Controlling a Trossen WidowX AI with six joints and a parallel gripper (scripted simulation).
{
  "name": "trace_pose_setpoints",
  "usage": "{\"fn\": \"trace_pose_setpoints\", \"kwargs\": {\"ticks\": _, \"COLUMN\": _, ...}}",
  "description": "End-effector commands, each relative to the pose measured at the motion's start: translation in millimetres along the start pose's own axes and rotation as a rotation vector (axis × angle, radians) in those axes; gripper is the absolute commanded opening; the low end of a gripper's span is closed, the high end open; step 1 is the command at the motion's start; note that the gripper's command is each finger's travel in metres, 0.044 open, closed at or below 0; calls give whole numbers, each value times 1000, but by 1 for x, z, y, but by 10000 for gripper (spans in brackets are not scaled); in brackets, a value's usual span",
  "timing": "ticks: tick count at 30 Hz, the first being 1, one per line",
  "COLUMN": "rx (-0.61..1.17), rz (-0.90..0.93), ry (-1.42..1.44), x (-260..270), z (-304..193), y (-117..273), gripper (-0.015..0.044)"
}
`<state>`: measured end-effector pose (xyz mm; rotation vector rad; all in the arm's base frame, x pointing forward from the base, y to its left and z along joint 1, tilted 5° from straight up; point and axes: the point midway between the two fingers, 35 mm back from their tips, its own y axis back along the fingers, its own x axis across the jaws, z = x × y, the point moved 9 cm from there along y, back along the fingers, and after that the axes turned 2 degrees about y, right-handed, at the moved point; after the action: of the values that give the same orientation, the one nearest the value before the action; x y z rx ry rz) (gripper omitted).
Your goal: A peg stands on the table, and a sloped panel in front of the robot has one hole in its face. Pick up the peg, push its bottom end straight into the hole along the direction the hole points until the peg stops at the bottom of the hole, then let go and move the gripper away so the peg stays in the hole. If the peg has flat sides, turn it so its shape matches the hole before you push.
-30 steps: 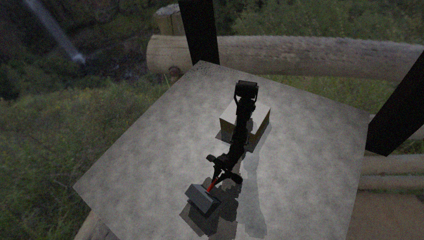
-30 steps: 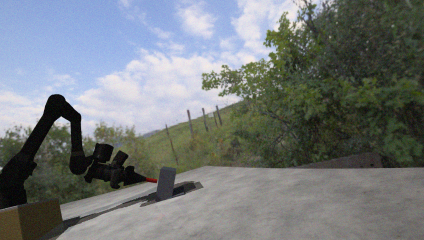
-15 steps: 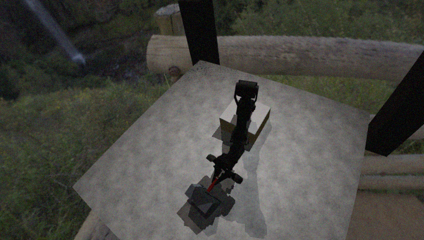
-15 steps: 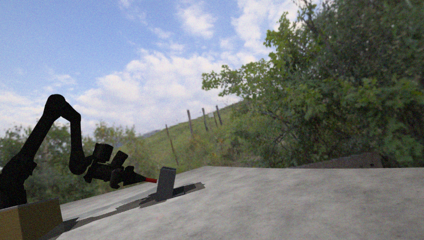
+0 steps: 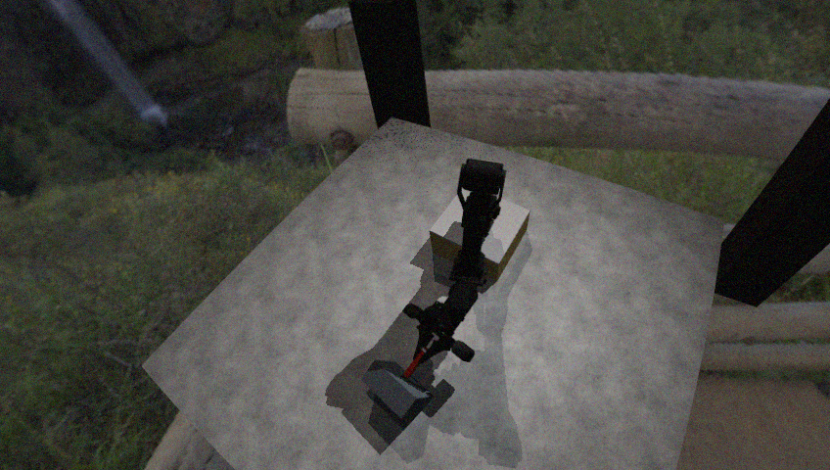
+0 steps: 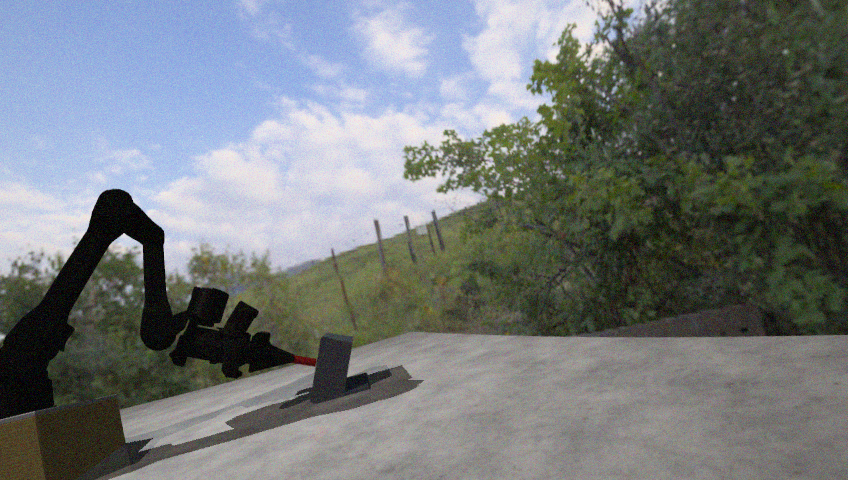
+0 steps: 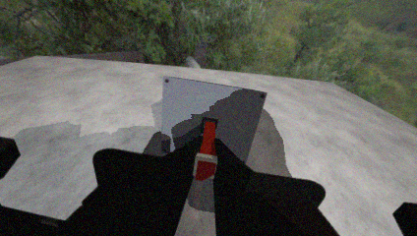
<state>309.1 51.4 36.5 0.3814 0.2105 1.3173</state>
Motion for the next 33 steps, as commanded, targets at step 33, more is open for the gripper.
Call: {"fn": "trace_pose_setpoints", "kwargs": {"ticks": 33, "rx": 1, "rz": 2, "ry": 2, "x": 1, "z": -3, "y": -23, "gripper": 0}}
